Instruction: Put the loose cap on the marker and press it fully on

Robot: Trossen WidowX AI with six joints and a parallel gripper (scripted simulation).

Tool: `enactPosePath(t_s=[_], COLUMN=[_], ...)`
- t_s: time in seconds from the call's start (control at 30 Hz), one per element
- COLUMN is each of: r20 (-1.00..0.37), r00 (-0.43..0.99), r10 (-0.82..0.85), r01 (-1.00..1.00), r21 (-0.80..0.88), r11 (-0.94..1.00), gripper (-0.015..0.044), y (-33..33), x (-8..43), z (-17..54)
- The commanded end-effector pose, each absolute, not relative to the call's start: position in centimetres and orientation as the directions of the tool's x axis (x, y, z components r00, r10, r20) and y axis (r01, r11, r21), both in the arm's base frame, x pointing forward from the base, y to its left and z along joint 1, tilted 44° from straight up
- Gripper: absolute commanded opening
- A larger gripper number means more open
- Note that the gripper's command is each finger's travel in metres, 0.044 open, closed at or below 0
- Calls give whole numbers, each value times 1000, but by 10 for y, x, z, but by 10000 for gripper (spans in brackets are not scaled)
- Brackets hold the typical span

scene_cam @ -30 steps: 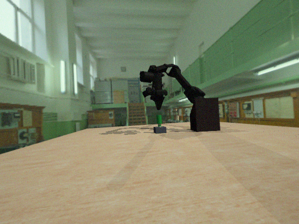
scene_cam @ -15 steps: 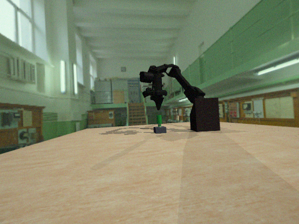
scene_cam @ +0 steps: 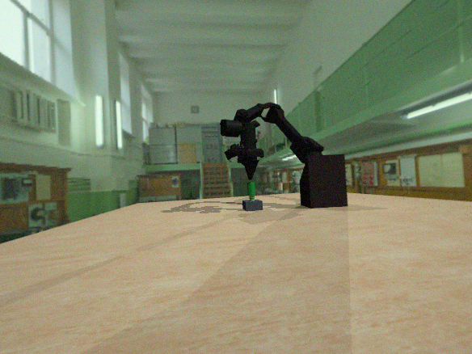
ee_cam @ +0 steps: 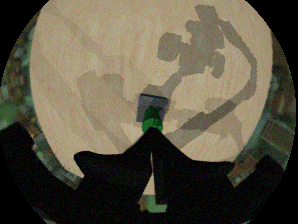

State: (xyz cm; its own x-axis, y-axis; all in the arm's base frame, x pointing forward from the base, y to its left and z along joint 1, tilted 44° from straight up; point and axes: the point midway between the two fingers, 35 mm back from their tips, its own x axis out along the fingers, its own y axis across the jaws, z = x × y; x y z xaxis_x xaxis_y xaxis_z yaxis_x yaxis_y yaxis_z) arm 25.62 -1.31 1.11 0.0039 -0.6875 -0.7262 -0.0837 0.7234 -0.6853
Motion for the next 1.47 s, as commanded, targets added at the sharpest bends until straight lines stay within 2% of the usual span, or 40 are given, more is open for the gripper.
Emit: enactPosePath(t_s=[0.0, 0.53, 0.73, 0.87, 1.43], r20=[-723, -727, -730, -728, -728], r00=[0, 10, 9, 9, 9], r10=[-691, -686, -684, -685, -685], r01=[-89, -85, -87, -87, -87], r21=[-688, -684, -682, -683, -683], r11=[720, 724, 726, 725, 725], gripper=[0, 0, 0, 0, 440], y=[-18, -20, 34, 41, 41], x=[255, 258, 259, 257, 257], z=[7, 2, 58, 65, 65])
